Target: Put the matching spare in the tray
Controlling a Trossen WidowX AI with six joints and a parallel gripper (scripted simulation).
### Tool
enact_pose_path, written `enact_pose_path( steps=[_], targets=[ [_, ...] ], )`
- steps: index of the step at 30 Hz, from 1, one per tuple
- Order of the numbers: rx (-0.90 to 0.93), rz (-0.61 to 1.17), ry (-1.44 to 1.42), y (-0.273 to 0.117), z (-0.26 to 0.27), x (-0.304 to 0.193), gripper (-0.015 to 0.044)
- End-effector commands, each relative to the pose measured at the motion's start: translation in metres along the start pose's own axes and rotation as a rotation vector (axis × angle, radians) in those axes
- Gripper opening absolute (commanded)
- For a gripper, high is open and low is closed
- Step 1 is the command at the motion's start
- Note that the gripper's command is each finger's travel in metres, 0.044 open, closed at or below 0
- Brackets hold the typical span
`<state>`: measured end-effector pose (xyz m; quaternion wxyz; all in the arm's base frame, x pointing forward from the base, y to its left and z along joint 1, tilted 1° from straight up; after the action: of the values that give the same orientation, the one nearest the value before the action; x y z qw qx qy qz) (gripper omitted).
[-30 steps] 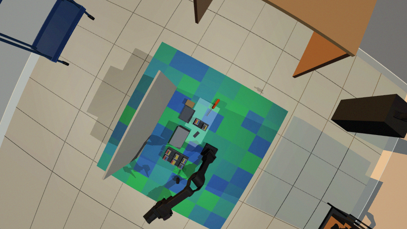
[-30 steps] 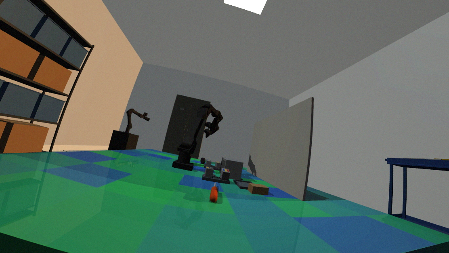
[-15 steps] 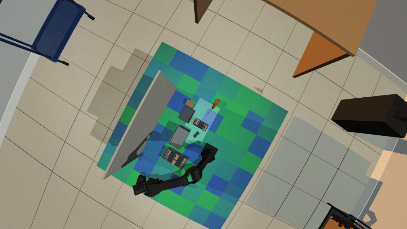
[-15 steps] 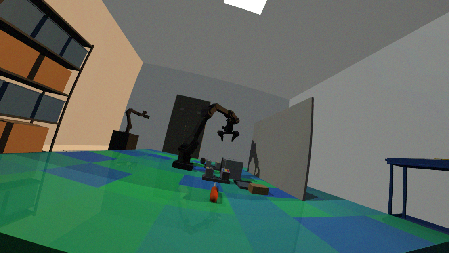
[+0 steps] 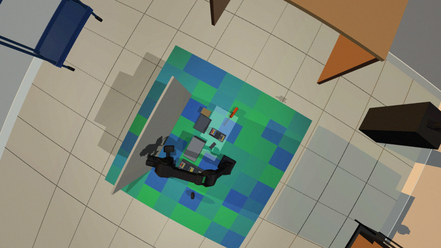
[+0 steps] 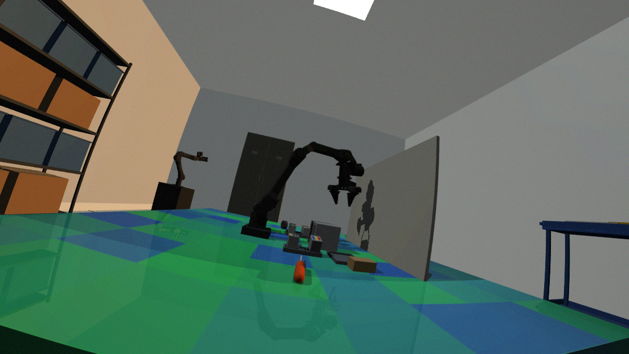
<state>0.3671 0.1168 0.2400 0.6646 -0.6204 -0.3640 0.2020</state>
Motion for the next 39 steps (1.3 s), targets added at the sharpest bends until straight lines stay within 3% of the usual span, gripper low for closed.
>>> enact_pose_path(
  steps=[1,5,24,32,39],
  targets=[
    [-0.045,0.092,0.311,-0.008,-0.041,-0.042,0.044],
    [-0.073,0.156,0.517,-0.014,-0.063,-0.074,0.044],
    [-0.071,0.157,0.501,-0.013,-0.061,-0.072,0.044],
    [0.022,0.171,-0.19,0.024,0.055,-0.022,0.044],
    [0.106,0.165,-0.851,0.05,0.173,-0.021,0.044]
  ],
)
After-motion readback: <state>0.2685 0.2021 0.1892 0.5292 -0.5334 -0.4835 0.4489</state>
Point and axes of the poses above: the point midway between the two fingers, 35 mm back from their tips, its own y axis out along the fingers, its own z axis across the jaws, x = y × z, the point moved 2 cm from there along -y, back along the fingers, and after that the axes turned 15 degrees about -y, right-handed, at the moved point
